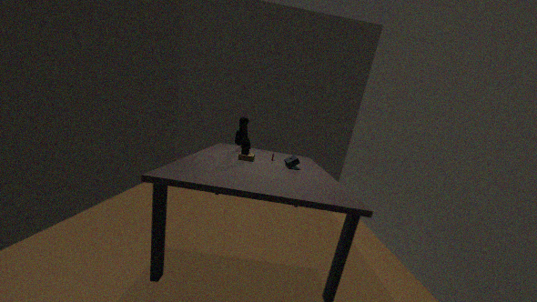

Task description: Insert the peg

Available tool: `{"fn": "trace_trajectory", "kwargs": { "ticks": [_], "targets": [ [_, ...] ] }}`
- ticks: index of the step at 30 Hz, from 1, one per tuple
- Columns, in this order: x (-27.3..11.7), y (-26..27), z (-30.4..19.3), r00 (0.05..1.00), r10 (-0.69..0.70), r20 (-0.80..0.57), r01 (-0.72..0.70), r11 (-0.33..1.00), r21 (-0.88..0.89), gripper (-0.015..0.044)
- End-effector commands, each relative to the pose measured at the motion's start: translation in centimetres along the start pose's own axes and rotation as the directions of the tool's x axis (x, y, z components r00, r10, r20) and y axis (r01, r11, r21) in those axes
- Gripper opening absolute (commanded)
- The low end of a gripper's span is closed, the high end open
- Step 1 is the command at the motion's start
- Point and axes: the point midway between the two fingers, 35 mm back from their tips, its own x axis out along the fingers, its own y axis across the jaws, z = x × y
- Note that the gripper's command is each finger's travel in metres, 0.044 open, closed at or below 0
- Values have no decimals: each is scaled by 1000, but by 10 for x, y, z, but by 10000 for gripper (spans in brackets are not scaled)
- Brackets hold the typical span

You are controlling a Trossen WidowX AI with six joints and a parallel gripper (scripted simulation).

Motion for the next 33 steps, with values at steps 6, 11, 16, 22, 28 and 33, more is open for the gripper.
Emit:
{"fn": "trace_trajectory", "kwargs": {
  "ticks": [6, 11, 16, 22, 28, 33],
  "targets": [
    [16, 13, -7, 999, 45, 7, -46, 997, 70, 440],
    [33, 29, -17, 995, 98, 11, -98, 985, 144, 440],
    [47, 47, -31, 989, 146, -2, -143, 970, 197, 440],
    [61, 68, -47, 979, 205, -8, -196, 942, 272, 440],
    [75, 91, -62, 961, 275, 8, -258, 890, 376, 440],
    [84, 111, -75, 942, 335, 20, -306, 832, 464, 440]
  ]
}}
